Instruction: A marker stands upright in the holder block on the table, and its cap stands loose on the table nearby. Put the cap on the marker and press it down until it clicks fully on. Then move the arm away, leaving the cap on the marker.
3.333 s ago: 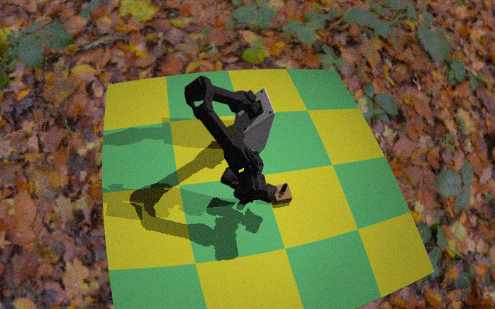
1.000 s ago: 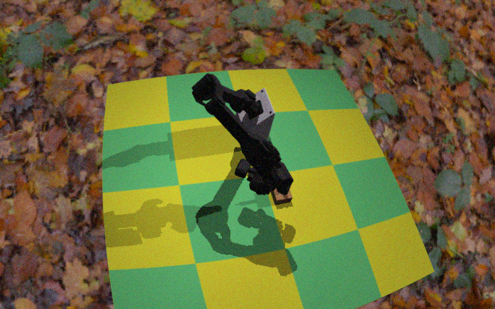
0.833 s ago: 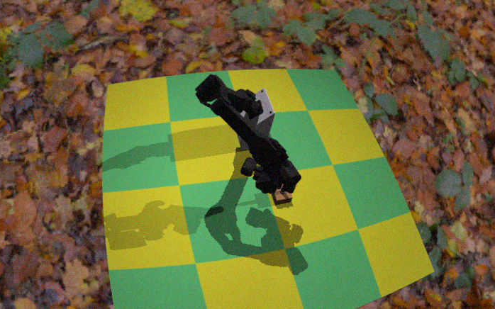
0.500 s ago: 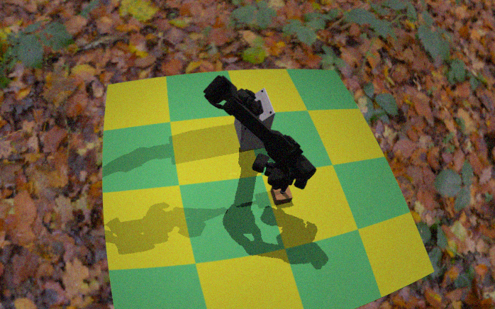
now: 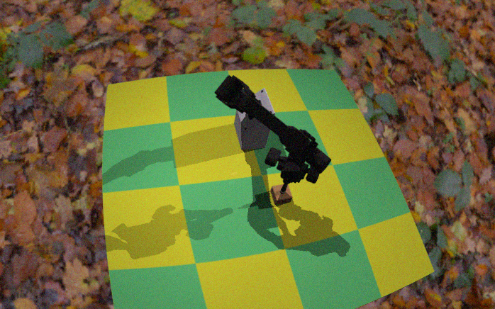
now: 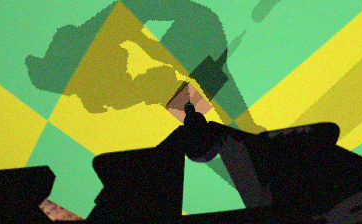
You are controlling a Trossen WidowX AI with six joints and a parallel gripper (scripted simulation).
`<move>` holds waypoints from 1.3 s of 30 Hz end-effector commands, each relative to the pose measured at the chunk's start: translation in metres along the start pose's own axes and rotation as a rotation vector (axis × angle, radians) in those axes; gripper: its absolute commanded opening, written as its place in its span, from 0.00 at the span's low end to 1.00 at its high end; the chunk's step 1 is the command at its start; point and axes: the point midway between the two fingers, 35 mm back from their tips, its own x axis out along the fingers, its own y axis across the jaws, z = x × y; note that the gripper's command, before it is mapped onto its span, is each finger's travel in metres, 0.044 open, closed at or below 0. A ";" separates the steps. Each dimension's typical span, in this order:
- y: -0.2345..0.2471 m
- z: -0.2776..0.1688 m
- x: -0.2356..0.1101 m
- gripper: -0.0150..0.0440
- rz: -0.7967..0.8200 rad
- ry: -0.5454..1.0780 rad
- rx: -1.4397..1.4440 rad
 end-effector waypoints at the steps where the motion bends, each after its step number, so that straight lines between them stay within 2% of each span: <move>1: 0.002 -0.002 0.003 0.25 0.001 0.003 0.006; 39: 0.002 -0.002 0.058 0.25 -0.001 0.001 0.006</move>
